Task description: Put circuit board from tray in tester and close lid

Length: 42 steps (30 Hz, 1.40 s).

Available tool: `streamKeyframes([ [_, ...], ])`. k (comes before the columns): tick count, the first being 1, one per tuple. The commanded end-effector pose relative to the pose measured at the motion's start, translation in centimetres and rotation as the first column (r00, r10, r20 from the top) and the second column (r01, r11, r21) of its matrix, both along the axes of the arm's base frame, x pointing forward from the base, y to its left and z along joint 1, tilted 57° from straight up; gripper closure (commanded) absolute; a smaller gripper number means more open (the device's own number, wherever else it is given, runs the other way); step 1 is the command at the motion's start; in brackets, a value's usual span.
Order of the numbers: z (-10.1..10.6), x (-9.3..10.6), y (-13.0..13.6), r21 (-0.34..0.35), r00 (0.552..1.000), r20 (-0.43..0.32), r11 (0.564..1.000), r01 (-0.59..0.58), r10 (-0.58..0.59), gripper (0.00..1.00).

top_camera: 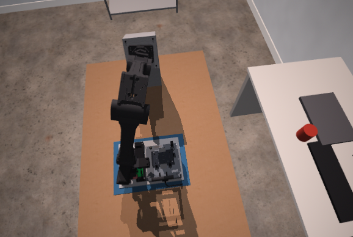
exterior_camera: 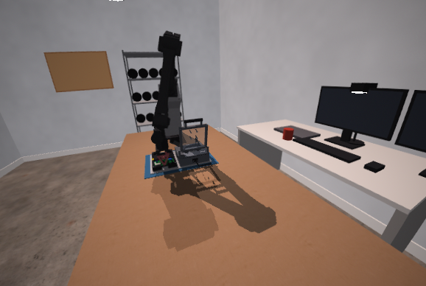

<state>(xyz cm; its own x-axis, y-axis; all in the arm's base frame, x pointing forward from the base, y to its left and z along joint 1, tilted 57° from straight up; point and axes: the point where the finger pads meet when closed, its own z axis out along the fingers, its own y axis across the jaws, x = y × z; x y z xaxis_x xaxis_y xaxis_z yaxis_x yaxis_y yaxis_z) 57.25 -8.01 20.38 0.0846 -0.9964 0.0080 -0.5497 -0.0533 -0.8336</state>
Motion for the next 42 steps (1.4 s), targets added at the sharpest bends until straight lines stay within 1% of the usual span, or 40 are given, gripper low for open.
streamKeyframes([
  [1, 1.0, 0.3, 0.9, 0.01, 1.0, 0.017, 1.0, -0.008, 0.007, 0.28],
  [11, 1.7, -0.9, 0.9, 0.011, 1.0, 0.016, 1.0, -0.008, 0.007, 0.28],
  [13, 1.7, -0.9, 0.9, 0.011, 1.0, 0.016, 1.0, -0.008, 0.007, 0.28],
  [26, 2.4, -2.2, -0.1, 0.006, 1.0, 0.016, 1.0, 0.004, -0.004, 0.28],
  [42, 2.8, -2.9, -0.5, -0.004, 1.0, 0.017, 1.0, 0.004, -0.004, 0.28],
])
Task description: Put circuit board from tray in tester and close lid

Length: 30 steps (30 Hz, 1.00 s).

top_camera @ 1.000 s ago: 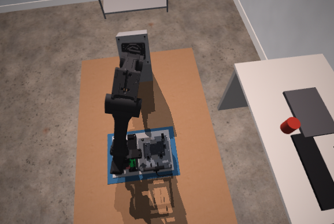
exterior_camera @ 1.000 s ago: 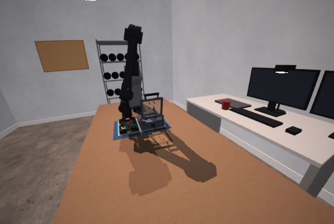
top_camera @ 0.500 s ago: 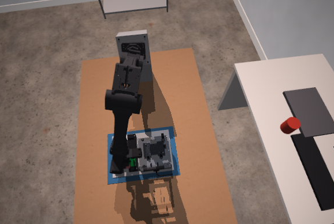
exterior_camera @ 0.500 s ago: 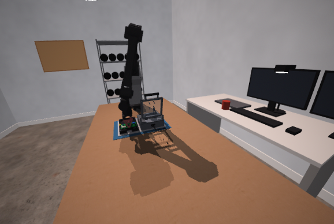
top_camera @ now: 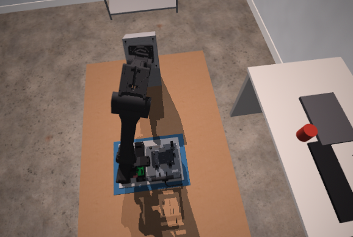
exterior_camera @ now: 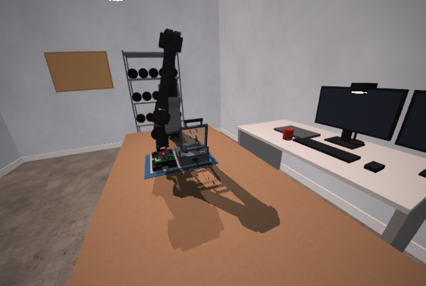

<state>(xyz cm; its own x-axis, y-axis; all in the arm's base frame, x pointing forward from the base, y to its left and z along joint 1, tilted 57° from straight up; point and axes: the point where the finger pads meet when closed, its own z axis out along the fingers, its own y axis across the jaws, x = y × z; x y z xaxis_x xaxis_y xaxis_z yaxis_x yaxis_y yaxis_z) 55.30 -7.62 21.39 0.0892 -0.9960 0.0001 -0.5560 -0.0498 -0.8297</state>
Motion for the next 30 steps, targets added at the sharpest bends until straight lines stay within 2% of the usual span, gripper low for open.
streamKeyframes([
  [1, 1.8, -0.9, -0.9, -0.012, 1.0, 0.025, 1.0, 0.009, -0.009, 0.28],
  [22, 2.1, -1.3, -0.9, -0.014, 1.0, 0.027, 1.0, 0.008, -0.008, 0.28],
  [30, 2.9, -2.6, -1.0, -0.013, 1.0, 0.025, 1.0, 0.008, -0.008, 0.28],
])
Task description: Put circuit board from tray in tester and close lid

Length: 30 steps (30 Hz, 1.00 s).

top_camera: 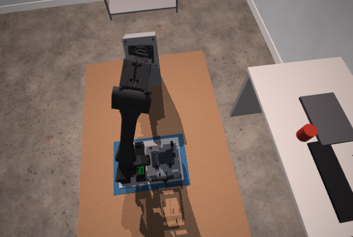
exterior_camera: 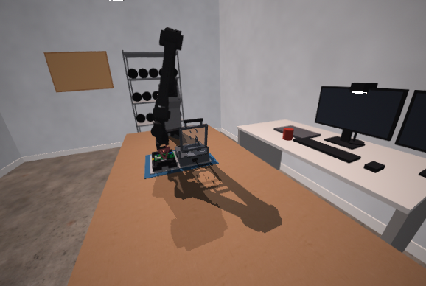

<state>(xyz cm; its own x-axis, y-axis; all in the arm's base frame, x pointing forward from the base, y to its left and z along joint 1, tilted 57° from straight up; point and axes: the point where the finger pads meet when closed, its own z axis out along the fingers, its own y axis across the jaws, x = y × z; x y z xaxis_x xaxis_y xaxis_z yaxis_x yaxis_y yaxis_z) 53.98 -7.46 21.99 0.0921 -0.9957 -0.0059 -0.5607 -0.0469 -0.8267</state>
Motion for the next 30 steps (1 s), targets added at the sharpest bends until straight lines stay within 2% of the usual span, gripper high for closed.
streamKeyframes([
  [1, 2.4, -1.5, -1.2, -0.019, 0.999, 0.031, 1.0, 0.011, -0.011, 0.28],
  [19, 4.6, -5.0, -1.4, -0.019, 0.999, 0.031, 1.0, 0.011, -0.01, 0.28],
  [30, 5.0, -5.5, -1.4, -0.02, 0.999, 0.032, 1.0, 0.012, -0.011, 0.28],
])
